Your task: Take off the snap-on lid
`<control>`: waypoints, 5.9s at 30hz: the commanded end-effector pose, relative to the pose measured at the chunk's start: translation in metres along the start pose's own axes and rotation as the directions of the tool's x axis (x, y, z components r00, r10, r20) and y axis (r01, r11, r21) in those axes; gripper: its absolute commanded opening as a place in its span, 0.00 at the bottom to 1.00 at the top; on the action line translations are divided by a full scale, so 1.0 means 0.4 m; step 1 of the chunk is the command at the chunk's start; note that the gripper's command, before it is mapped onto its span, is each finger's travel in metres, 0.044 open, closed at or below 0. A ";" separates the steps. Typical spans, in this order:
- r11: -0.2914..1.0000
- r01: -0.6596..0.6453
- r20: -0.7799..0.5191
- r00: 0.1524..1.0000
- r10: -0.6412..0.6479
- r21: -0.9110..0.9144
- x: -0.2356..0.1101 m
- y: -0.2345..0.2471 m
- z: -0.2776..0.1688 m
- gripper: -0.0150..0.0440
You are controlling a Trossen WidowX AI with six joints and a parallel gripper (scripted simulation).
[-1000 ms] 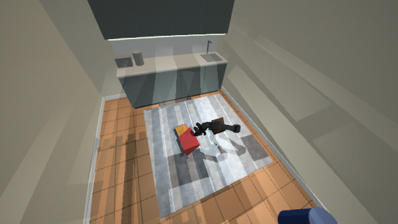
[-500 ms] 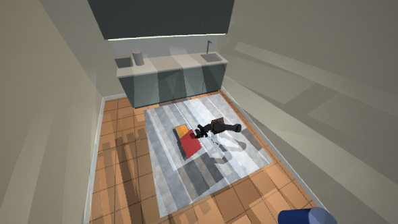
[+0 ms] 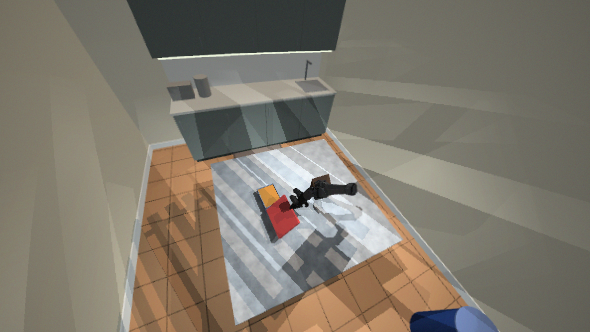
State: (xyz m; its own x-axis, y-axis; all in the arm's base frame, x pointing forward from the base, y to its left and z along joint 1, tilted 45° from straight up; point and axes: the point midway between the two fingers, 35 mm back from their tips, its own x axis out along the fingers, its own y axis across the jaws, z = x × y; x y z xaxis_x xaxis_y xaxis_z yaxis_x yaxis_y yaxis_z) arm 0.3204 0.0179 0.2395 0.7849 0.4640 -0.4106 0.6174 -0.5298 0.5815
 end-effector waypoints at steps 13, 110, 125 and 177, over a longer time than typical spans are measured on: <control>1.000 -0.021 -0.001 1.000 0.021 -0.008 -0.016 0.009 -0.092 0.25; 1.000 -0.026 -0.009 1.000 0.026 -0.004 0.045 -0.100 -0.259 0.25; 1.000 -0.026 -0.010 1.000 0.026 -0.003 0.065 -0.123 -0.259 0.25; 1.000 -0.027 -0.012 1.000 0.027 0.000 0.132 -0.200 -0.260 0.25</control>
State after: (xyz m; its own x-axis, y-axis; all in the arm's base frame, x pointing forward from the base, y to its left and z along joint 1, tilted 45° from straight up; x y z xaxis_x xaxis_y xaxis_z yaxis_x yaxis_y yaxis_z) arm 0.3061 0.1588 0.2487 0.7953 0.4697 -0.3833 0.6016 -0.5338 0.5942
